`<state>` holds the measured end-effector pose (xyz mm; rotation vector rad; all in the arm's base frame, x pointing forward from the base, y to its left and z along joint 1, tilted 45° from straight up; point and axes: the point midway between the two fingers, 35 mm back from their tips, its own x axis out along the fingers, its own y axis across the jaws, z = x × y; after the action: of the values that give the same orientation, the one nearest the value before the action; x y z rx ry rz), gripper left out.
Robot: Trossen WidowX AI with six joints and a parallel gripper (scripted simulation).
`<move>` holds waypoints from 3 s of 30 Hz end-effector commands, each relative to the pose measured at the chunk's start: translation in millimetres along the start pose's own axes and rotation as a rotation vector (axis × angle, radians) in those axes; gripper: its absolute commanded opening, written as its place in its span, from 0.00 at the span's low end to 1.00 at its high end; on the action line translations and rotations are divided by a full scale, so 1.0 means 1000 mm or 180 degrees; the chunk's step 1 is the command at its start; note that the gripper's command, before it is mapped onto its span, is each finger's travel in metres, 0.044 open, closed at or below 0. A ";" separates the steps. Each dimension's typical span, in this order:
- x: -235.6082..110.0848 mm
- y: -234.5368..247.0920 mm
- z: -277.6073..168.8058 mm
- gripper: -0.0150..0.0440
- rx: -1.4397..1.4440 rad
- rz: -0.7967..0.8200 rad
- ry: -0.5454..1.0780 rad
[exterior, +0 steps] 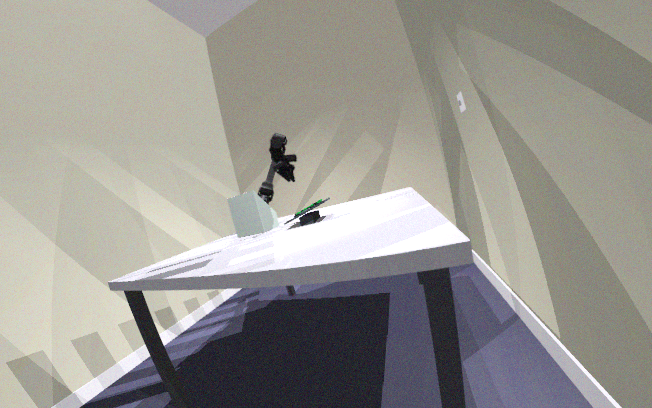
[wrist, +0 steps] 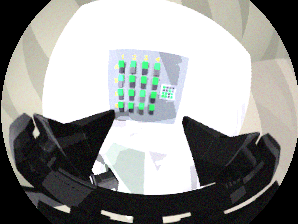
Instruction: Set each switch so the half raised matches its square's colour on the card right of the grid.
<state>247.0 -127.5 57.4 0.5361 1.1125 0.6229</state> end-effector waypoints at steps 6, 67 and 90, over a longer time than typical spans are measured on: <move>0.056 0.007 0.046 0.67 0.0026 -0.0043 -0.0034; 0.148 0.022 0.071 0.25 0.0024 0.0032 0.0009; 0.152 0.022 0.071 0.25 0.0024 0.0033 0.0008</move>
<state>356.1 -13.2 -0.1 0.5427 1.1146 0.6290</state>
